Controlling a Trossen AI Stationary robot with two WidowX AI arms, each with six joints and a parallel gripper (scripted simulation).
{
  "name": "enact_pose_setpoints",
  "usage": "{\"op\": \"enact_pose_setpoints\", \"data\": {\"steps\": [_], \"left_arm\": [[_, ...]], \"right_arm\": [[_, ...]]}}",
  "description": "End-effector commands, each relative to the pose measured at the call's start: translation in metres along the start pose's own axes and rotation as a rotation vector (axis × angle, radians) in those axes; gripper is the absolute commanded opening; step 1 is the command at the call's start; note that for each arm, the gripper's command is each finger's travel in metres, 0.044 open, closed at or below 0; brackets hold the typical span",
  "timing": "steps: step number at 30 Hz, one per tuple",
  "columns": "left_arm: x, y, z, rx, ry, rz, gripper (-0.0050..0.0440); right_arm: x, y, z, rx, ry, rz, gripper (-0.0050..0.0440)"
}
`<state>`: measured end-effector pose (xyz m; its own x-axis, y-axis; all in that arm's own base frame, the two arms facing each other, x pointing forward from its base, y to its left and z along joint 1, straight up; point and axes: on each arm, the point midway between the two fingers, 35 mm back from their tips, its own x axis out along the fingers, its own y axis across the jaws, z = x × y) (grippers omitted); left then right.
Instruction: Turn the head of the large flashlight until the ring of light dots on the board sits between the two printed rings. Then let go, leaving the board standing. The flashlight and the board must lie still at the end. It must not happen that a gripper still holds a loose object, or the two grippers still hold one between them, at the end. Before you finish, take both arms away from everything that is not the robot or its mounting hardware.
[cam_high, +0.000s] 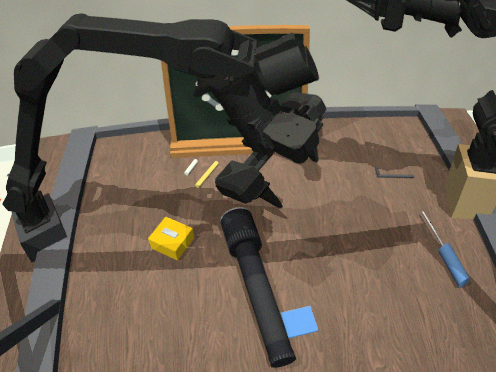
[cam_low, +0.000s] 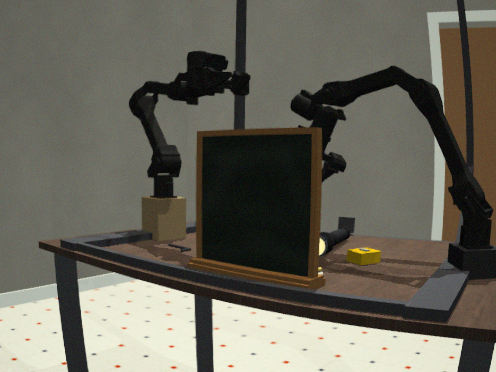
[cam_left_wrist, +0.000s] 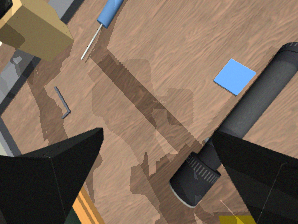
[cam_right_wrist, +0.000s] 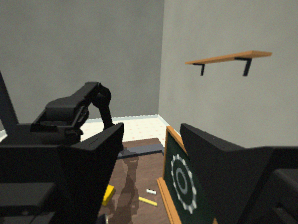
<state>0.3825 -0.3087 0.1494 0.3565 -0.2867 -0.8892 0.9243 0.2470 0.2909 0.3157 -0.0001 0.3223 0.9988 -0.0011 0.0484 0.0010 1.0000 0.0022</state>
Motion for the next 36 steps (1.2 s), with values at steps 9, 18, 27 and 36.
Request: {"op": "enact_pose_setpoints", "data": {"steps": [9,18,27,36], "left_arm": [[0.035,-0.055,0.029,0.233,0.093,-0.154,0.044],[0.065,-0.112,0.039,0.438,0.189,-0.297,0.044],[0.08,-0.149,0.038,0.568,0.253,-0.39,0.044],[0.08,-0.142,0.039,0.543,0.242,-0.374,0.044]], "right_arm": [[-0.001,0.0,0.007,-0.003,-0.015,0.001,0.0276],[-0.001,0.0,0.007,-0.003,-0.015,0.001,0.0276],[-0.001,0.0,0.007,-0.003,-0.015,0.001,0.0276],[-0.001,0.0,0.007,-0.003,-0.015,0.001,0.0276]]}}
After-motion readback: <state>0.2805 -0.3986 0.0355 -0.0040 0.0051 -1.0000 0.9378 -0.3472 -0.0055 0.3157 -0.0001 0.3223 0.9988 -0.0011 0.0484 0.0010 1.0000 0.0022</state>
